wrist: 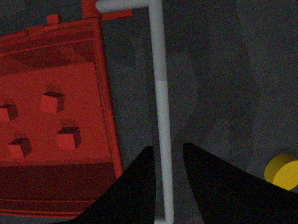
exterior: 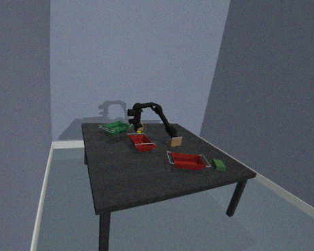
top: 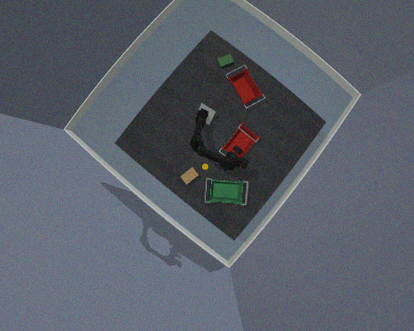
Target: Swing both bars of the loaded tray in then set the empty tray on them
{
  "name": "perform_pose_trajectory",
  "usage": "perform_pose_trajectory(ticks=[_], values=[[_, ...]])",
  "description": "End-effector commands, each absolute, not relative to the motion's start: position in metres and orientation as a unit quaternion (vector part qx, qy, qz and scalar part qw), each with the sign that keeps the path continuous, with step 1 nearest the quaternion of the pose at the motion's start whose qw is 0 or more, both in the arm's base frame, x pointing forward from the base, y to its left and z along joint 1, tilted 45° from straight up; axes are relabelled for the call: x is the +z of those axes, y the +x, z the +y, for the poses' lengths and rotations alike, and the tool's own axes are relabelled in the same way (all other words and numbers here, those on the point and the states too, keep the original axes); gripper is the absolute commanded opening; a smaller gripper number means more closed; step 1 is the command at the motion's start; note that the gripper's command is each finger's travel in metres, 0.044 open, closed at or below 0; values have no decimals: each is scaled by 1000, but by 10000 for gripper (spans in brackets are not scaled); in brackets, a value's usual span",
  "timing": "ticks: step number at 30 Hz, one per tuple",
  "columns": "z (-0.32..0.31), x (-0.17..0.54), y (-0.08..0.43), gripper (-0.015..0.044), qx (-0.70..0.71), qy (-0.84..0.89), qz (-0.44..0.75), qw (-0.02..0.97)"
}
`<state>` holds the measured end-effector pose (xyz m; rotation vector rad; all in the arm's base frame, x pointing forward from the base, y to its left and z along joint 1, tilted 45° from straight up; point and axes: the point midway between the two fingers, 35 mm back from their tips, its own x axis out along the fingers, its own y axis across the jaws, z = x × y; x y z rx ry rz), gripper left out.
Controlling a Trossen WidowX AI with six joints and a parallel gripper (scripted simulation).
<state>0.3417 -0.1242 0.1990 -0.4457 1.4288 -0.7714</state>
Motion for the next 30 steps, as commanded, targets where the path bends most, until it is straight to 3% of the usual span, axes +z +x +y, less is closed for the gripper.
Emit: perform_pose_trajectory(ticks=[1, 16, 30], values=[[-134, 189, 339, 81, -342, -199, 637, 661], [-161, 163, 336, 81, -343, -200, 636, 661], [-114, 164, 344, 81, -342, -199, 637, 661]])
